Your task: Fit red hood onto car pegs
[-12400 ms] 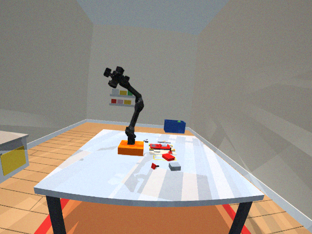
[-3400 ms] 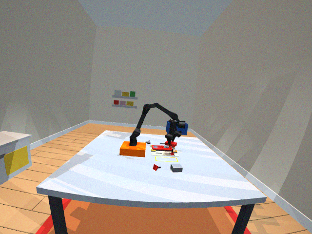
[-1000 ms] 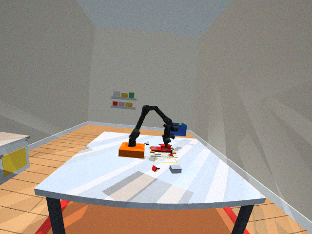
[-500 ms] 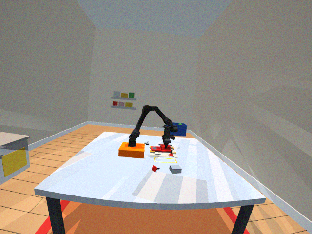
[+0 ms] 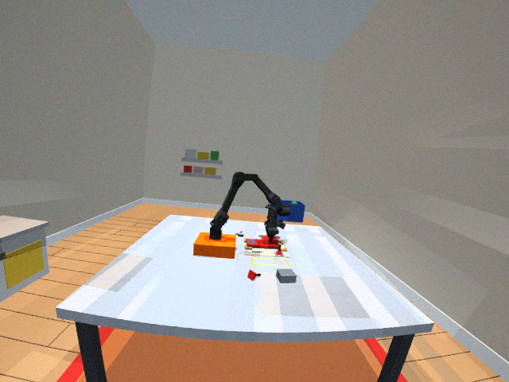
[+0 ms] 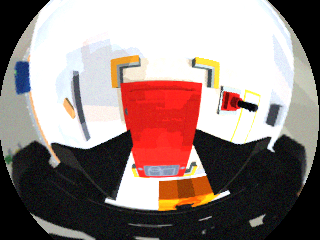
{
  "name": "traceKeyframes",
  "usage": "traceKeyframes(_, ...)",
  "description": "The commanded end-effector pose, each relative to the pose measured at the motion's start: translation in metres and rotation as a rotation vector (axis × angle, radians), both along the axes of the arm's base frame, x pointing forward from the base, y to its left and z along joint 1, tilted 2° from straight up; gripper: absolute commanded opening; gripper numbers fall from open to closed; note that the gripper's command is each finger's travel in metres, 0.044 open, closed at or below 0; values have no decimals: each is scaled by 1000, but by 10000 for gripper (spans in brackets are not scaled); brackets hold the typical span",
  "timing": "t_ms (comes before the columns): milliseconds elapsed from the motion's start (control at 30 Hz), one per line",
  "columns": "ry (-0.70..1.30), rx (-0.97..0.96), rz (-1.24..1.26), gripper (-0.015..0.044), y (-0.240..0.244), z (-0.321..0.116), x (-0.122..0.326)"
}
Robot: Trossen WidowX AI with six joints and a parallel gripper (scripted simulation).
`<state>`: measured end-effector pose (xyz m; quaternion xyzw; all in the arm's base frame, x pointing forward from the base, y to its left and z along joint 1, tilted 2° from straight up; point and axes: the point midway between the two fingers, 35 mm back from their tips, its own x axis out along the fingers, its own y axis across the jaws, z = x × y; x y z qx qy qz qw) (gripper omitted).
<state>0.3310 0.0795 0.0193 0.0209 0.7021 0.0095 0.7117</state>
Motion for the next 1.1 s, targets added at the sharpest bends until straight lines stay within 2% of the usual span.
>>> traceKeyframes(0,0,0,0,184,0,0,0)
traceKeyframes(333,0,0,0,440,0,0,0)
traceKeyframes(500,-1,-1,0,440,0,7,1)
traceKeyframes(733,-3,-6,0,440,-2,69,-1)
traceKeyframes(1067,-3,-7,0,440,-2,71,-1)
